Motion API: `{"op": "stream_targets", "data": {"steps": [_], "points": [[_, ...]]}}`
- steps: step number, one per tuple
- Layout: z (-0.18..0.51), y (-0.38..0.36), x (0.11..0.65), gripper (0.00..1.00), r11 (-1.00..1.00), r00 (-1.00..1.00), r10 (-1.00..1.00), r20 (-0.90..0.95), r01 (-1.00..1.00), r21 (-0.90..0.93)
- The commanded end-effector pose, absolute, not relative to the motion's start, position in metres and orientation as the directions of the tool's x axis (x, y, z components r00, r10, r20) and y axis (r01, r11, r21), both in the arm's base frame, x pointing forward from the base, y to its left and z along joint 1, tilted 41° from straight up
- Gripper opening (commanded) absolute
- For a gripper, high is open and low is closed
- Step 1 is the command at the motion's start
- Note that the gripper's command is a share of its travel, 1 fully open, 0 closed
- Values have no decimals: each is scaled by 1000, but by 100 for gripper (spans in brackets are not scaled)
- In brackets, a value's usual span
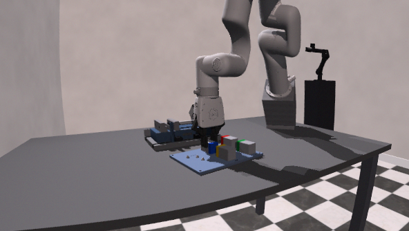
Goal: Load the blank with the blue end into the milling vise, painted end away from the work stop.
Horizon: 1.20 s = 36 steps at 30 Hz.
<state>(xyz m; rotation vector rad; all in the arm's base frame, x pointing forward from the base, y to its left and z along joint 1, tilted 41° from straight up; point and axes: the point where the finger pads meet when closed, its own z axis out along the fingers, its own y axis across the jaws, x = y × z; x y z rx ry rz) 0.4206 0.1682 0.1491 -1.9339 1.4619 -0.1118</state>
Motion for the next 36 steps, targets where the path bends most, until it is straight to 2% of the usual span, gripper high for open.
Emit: {"op": "stream_targets", "data": {"steps": [1, 36], "points": [[150, 168, 421, 0, -118, 359, -873, -330, -811, -573], [194, 140, 394, 0, -118, 360, -873, -330, -811, -573]]}}
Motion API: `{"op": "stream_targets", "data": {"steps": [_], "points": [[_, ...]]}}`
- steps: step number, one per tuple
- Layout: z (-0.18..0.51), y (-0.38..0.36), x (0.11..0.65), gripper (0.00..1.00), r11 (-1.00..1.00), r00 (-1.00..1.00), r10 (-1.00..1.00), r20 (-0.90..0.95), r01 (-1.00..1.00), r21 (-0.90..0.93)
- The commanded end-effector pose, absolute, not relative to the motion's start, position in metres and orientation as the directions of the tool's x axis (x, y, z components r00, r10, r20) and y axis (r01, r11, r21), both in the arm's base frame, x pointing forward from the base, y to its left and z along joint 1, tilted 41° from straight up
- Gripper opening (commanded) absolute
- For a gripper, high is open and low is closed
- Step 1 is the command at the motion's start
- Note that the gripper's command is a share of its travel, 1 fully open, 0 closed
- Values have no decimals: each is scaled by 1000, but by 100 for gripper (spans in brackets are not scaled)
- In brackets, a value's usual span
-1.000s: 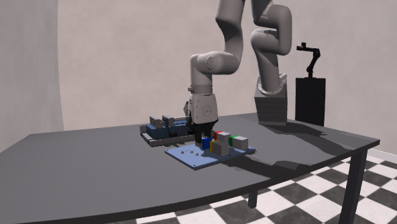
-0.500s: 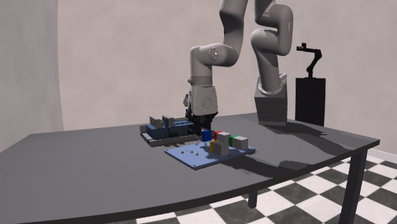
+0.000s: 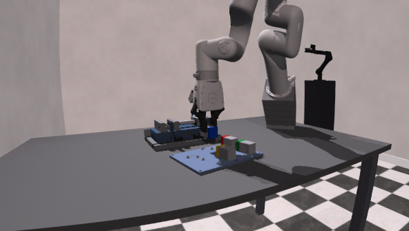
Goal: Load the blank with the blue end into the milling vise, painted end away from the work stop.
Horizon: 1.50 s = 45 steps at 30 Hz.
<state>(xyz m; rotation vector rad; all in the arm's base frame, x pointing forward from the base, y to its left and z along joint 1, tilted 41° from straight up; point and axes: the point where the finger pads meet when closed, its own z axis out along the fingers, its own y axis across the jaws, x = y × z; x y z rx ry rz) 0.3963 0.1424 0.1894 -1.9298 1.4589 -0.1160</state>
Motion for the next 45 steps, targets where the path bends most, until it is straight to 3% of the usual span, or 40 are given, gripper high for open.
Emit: {"op": "stream_targets", "data": {"steps": [1, 45], "points": [[194, 140, 394, 0, -118, 360, -873, -330, -811, -573], [252, 104, 359, 0, -118, 360, -873, -329, -810, -574]]}}
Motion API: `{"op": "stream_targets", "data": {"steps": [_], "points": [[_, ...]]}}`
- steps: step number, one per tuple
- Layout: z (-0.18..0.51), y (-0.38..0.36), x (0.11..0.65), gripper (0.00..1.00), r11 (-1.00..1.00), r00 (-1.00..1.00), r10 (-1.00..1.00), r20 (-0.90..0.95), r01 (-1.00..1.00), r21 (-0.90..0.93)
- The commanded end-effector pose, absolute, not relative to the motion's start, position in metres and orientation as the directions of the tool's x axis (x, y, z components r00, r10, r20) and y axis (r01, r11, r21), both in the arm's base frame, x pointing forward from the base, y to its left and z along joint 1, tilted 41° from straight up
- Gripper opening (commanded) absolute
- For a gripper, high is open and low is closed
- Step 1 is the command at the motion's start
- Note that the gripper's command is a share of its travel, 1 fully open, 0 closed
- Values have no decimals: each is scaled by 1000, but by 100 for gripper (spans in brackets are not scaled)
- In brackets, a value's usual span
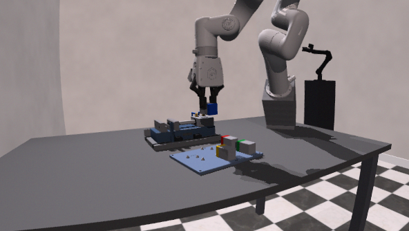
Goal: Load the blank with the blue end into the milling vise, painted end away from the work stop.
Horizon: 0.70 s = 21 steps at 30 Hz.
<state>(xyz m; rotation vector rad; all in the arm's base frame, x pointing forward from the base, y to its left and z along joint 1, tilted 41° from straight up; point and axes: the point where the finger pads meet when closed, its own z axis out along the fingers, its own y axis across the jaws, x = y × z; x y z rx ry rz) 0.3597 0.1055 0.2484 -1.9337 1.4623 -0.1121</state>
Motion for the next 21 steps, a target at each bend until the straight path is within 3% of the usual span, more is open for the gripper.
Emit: {"op": "stream_targets", "data": {"steps": [1, 21], "points": [[253, 104, 359, 0, -118, 360, -873, -329, -811, -574], [249, 106, 361, 0, -118, 360, -873, -329, -811, -573]]}}
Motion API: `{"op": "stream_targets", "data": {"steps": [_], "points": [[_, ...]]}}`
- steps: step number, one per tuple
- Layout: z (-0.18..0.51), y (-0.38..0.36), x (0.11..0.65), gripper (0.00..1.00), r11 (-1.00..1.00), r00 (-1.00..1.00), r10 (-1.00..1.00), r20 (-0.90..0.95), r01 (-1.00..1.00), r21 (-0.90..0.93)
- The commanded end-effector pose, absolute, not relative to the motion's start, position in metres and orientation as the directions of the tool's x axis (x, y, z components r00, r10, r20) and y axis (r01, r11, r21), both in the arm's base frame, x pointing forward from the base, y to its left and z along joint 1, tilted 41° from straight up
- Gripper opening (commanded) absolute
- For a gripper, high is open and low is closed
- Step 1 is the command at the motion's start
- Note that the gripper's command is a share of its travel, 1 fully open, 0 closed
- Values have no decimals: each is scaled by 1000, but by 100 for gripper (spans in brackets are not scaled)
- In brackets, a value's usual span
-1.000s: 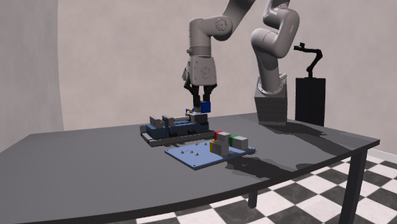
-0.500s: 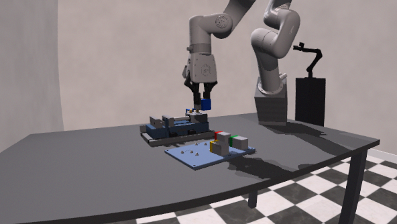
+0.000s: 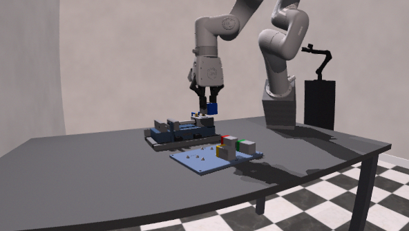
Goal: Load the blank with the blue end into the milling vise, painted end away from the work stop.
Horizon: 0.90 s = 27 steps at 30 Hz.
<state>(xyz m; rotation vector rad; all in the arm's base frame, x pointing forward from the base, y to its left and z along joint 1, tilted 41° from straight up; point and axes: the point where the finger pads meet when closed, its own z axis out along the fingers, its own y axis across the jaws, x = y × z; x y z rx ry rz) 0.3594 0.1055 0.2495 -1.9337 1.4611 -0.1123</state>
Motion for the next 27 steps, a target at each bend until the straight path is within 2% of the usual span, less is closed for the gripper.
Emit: {"op": "stream_targets", "data": {"steps": [1, 27], "points": [[249, 106, 361, 0, -118, 360, -873, -329, -811, -573], [246, 108, 363, 0, -118, 360, -873, -330, -811, -573]]}}
